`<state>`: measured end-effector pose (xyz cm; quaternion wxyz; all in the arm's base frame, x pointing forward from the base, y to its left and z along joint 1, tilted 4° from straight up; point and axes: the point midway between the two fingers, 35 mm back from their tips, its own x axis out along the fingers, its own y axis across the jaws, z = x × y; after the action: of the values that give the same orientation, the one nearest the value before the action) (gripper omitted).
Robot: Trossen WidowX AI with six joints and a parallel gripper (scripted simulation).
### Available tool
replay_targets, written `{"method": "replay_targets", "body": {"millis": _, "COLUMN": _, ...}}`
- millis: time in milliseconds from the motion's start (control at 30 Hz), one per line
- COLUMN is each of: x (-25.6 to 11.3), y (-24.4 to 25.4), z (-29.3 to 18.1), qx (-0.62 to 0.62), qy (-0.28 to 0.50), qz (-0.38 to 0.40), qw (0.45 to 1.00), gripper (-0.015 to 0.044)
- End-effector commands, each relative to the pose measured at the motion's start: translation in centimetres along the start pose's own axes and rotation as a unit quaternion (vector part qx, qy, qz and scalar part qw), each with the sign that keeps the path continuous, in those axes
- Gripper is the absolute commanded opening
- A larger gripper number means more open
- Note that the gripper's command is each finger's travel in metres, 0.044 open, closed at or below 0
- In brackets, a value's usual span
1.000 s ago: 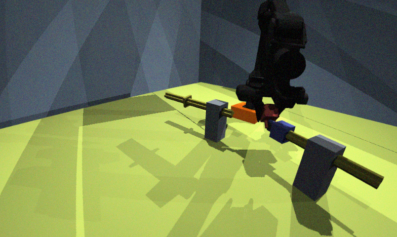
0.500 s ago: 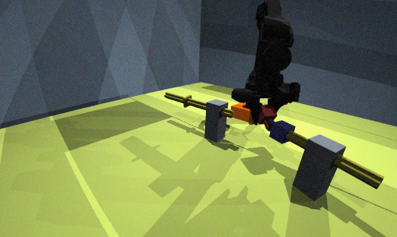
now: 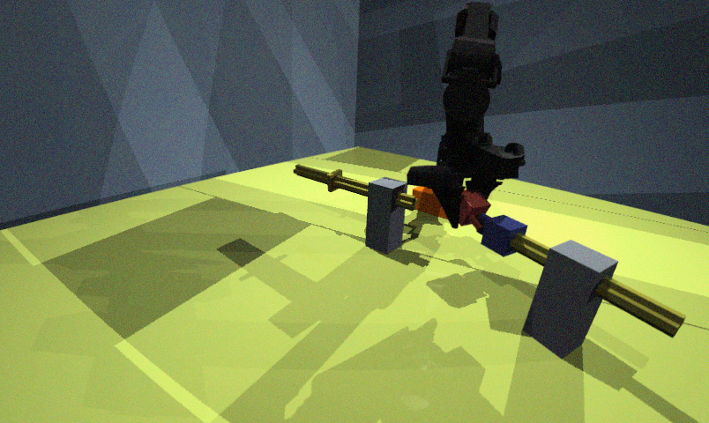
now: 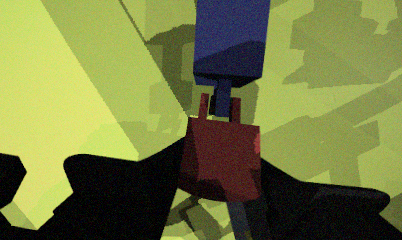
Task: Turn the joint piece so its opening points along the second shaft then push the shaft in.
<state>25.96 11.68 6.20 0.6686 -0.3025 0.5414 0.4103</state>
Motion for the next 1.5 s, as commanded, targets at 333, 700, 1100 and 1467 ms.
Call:
{"method": "replay_targets", "body": {"millis": 333, "x": 0.1, "y": -0.14, "z": -0.05, "qx": -0.017, "qy": -0.015, "qz": 0.004, "qw": 1.0, "gripper": 0.0}}
{"method": "replay_targets", "body": {"millis": 700, "x": 0.12, "y": -0.14, "z": -0.07, "qx": -0.017, "qy": -0.015, "qz": 0.005, "qw": 1.0, "gripper": 0.0}}
{"method": "replay_targets", "body": {"millis": 1100, "x": 0.12, "y": -0.14, "z": -0.07, "qx": -0.017, "qy": -0.015, "qz": 0.005, "qw": 1.0, "gripper": 0.0}}
{"method": "replay_targets", "body": {"millis": 1467, "x": 0.12, "y": -0.14, "z": -0.07, "qx": -0.017, "qy": -0.015, "qz": 0.005, "qw": 1.0, "gripper": 0.0}}
